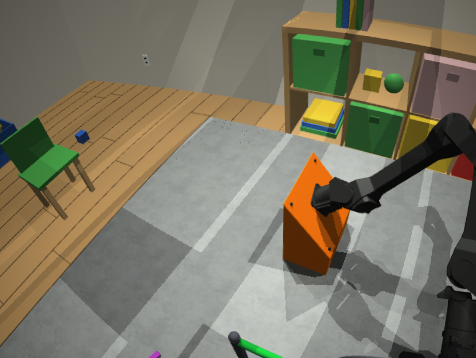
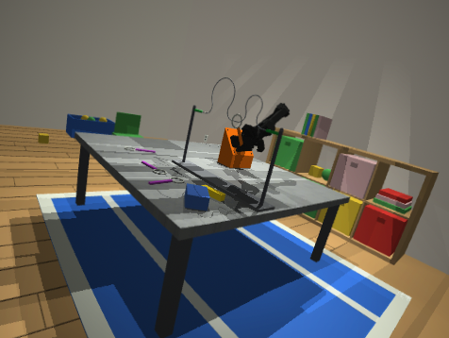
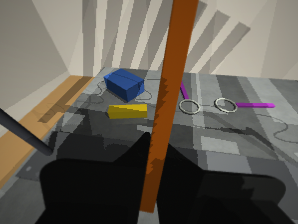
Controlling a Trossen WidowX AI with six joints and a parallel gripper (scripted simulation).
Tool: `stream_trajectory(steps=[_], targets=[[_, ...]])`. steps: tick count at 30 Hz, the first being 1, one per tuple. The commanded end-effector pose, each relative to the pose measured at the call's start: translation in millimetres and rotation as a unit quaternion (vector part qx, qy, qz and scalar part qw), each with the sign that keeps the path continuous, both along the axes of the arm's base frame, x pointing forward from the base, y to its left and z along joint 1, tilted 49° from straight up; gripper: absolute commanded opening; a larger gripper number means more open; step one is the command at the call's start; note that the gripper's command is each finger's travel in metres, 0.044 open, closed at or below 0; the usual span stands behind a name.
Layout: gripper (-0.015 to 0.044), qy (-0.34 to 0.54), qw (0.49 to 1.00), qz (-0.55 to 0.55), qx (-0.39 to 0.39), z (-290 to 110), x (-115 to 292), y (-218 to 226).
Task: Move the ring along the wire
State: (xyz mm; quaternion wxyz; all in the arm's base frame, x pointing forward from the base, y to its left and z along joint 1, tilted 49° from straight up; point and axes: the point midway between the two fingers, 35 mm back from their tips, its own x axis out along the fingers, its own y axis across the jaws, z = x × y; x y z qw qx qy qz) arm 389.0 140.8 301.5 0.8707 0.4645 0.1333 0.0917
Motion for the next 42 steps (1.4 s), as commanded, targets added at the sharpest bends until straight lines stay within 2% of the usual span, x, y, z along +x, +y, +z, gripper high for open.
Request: stream_trajectory(steps=[1, 26, 42], targets=[[-0.015, 0.005, 1.0, 0.002, -0.018, -8.2, -1.2, -3.7], [-0.015, 0.016, 0.997, -0.001, -0.069, -37.1, -4.7, -27.6], [-0.015, 0.037, 0.984, -0.006, -0.174, -64.9, -9.5, -57.7]])
